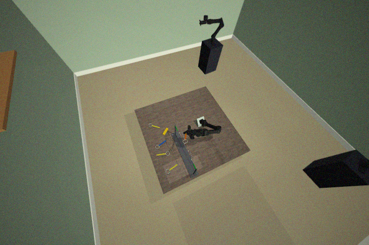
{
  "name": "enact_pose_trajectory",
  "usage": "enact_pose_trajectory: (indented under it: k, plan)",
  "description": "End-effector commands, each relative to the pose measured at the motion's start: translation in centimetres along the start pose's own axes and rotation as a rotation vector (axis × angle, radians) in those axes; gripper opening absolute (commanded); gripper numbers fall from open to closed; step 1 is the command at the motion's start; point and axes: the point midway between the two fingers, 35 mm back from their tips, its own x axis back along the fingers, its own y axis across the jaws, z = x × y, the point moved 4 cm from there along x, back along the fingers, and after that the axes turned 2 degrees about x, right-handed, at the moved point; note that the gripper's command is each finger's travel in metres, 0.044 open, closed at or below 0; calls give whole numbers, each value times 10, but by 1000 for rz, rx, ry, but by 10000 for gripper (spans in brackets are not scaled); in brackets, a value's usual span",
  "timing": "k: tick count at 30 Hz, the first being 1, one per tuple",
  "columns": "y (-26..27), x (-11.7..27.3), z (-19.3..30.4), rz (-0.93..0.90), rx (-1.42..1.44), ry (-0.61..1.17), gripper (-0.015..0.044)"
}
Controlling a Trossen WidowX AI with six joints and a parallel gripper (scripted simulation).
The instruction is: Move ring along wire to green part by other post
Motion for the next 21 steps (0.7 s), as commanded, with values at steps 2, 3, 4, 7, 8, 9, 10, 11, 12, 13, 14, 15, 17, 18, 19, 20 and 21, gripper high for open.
enact_pose_trajectory:
  k: [2,3,4,7,8,9,10,11,12,13,14,15,17,18,19,20,21]
  plan:
    - [0,-1,1,-31,-58,-6,-150]
    - [0,-1,1,-37,-69,-7,-150]
    - [0,-1,1,-43,-80,-9,-150]
    - [1,-1,1,-61,-113,-13,-150]
    - [1,-1,1,-67,-123,-15,-150]
    - [1,-1,1,-73,-134,-16,-150]
    - [1,-1,1,-79,-145,-18,-150]
    - [1,-1,1,-85,-156,-20,-150]
    - [1,-2,1,-91,-167,-21,-150]
    - [1,-2,1,-97,-178,-23,-150]
    - [1,-2,1,-103,-189,-24,-150]
    - [2,-2,1,-109,-199,-26,-150]
    - [2,-2,1,-121,-221,-29,-150]
    - [2,-2,2,-126,-232,-31,-150]
    - [2,-2,2,-132,-243,-32,-150]
    - [2,-2,2,-138,-254,-34,-150]
    - [2,-2,2,-144,-265,-35,-150]
